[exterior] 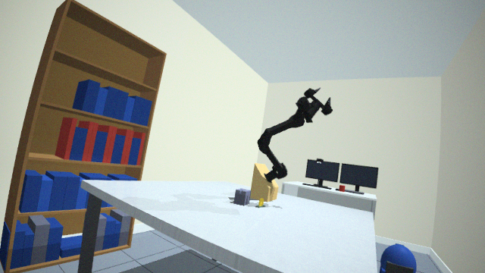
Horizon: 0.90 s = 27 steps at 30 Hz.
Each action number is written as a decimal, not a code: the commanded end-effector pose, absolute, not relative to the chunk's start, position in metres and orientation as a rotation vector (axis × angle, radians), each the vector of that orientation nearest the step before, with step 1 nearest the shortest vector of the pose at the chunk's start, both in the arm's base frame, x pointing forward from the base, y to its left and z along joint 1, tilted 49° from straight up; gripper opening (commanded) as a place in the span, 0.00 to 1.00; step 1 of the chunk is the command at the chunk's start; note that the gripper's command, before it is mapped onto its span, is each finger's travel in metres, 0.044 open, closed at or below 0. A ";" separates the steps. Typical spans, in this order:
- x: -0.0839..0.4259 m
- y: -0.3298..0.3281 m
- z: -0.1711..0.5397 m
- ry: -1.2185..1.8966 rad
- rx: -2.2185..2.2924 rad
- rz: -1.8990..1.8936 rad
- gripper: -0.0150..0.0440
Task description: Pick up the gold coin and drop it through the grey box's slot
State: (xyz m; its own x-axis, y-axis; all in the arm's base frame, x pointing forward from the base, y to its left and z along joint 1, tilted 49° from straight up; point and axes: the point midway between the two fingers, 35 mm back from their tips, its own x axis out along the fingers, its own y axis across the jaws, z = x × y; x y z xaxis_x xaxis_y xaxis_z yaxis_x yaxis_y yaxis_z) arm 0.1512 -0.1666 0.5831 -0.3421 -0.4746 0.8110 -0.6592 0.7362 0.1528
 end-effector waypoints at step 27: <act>-0.097 0.006 0.572 -2.082 0.044 1.350 0.53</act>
State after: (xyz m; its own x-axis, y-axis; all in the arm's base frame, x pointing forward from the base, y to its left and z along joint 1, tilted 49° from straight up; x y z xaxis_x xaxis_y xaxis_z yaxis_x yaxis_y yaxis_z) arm -0.0691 -0.0451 0.5862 -0.7694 0.1462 0.6218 -0.4357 0.5917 -0.6783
